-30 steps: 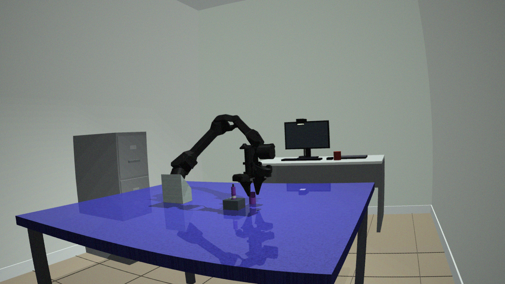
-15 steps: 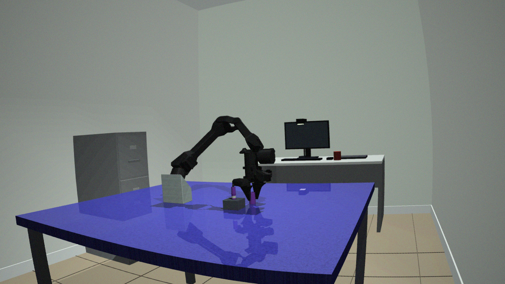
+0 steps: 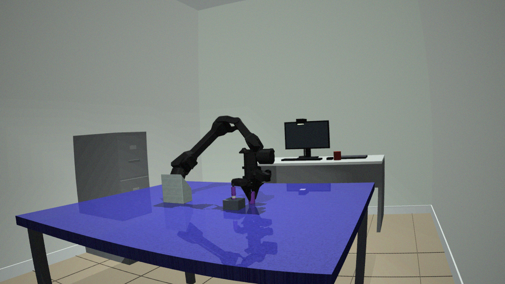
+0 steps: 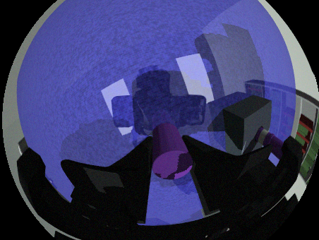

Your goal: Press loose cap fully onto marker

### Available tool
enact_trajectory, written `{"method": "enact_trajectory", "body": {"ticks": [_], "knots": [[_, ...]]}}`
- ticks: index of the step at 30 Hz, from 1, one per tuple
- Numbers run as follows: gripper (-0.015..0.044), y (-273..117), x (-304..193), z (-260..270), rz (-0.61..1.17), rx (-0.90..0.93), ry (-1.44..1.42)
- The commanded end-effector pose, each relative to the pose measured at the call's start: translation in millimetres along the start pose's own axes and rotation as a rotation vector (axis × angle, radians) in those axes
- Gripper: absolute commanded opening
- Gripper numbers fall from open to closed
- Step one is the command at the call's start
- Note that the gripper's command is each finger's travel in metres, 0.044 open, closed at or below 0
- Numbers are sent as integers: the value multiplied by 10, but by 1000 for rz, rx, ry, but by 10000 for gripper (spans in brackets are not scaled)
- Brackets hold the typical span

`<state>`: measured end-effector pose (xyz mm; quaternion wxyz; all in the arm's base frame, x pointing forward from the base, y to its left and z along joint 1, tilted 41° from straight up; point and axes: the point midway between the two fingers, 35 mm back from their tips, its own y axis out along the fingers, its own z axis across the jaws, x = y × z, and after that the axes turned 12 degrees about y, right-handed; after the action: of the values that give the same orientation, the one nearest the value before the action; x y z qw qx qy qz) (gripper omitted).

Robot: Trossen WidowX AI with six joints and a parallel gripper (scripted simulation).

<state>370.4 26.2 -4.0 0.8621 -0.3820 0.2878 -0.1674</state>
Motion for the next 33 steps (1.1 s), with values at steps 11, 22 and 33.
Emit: {"method": "enact_trajectory", "body": {"ticks": [11, 22, 33], "knots": [[0, -436, 29, 15, -3, 4, -4], [0, -636, 66, -71, -9, 4, 1], [0, -848, 212, -436, -19, -3, 8]]}}
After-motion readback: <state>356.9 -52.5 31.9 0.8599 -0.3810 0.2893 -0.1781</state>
